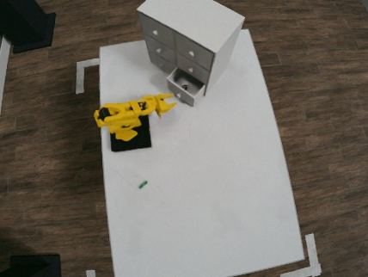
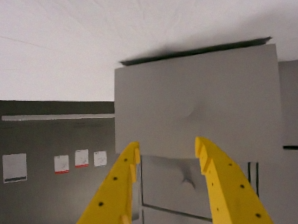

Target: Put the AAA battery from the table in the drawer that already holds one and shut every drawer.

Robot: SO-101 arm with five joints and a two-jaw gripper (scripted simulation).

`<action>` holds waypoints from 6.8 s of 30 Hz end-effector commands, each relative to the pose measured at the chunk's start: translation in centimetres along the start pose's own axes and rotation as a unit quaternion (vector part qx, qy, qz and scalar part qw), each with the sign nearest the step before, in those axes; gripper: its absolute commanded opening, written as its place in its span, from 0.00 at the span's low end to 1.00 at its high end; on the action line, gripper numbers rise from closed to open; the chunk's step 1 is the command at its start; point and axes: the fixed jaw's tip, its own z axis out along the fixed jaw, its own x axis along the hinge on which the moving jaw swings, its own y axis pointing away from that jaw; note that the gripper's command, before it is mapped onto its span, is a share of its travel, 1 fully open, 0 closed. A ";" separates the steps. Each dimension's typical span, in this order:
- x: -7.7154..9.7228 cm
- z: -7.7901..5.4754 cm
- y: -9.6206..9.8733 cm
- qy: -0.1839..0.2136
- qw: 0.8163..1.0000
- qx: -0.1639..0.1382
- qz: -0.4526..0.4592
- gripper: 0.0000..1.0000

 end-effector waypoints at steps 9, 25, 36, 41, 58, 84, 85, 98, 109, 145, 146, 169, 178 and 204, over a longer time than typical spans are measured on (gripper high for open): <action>0.2 0.1 -0.2 0.003 1.000 0.004 -0.006 0.21; 0.2 0.1 -0.2 0.003 1.000 0.004 -0.006 0.21; 0.2 0.1 -0.2 0.003 1.000 0.004 -0.006 0.21; -0.1 0.2 -0.3 -0.002 1.000 0.005 -0.007 0.21; -1.1 0.4 -0.4 -0.015 1.000 0.008 -0.009 0.21; -1.1 0.3 -0.4 -0.015 1.000 0.008 -0.009 0.21; -1.1 0.3 -0.4 -0.015 1.000 0.008 -0.009 0.21; -1.1 0.2 -0.4 -0.015 1.000 0.008 -0.009 0.21; -0.4 1.5 -0.9 -0.015 1.000 0.016 -0.015 0.21; -0.3 4.0 -1.7 -0.015 0.999 0.030 -0.023 0.21; -0.3 4.0 -1.7 -0.015 0.999 0.030 -0.023 0.21; -0.4 4.1 -1.9 -0.015 0.999 0.033 -0.025 0.21; -0.4 4.2 -2.0 -0.015 0.999 0.034 -0.026 0.21; -0.4 4.2 -2.0 -0.015 0.999 0.034 -0.026 0.11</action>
